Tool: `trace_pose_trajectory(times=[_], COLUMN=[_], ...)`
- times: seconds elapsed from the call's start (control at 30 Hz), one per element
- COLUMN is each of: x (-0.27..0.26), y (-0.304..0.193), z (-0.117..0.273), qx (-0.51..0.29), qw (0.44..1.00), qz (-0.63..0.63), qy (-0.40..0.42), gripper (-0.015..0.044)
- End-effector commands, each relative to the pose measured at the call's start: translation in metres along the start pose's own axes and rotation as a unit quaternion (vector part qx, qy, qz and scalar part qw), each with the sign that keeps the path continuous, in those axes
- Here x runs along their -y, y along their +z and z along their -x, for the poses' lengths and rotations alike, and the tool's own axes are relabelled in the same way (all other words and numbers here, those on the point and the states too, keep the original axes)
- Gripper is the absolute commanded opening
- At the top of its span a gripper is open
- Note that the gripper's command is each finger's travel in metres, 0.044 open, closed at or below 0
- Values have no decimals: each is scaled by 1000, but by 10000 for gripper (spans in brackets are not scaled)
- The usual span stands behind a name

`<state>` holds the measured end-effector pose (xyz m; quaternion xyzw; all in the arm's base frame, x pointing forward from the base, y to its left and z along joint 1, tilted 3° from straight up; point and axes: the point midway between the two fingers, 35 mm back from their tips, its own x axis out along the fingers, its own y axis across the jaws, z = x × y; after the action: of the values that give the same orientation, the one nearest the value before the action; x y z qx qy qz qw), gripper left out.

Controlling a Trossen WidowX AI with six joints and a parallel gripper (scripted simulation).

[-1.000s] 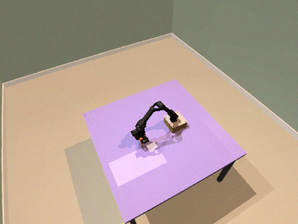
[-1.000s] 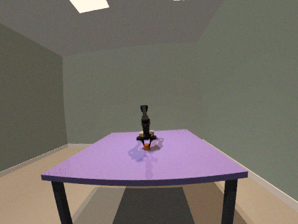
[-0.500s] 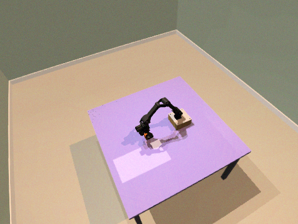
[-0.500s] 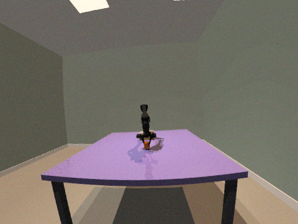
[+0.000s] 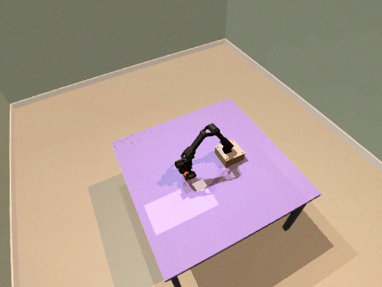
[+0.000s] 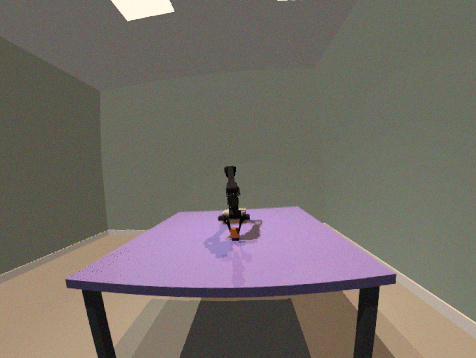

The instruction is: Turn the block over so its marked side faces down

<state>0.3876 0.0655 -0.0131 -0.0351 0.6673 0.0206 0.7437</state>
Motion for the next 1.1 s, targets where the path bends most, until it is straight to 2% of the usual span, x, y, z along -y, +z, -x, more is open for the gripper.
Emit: trace_pose_trajectory(times=[0.0,0.7,1.07], x=[0,1,1], y=[3,-4,-4], z=[4,6,5], qx=[41,194,204], qw=[999,981,979], qz=[2,0,0], qy=[-1,-1,-1], gripper=[0,0,0])
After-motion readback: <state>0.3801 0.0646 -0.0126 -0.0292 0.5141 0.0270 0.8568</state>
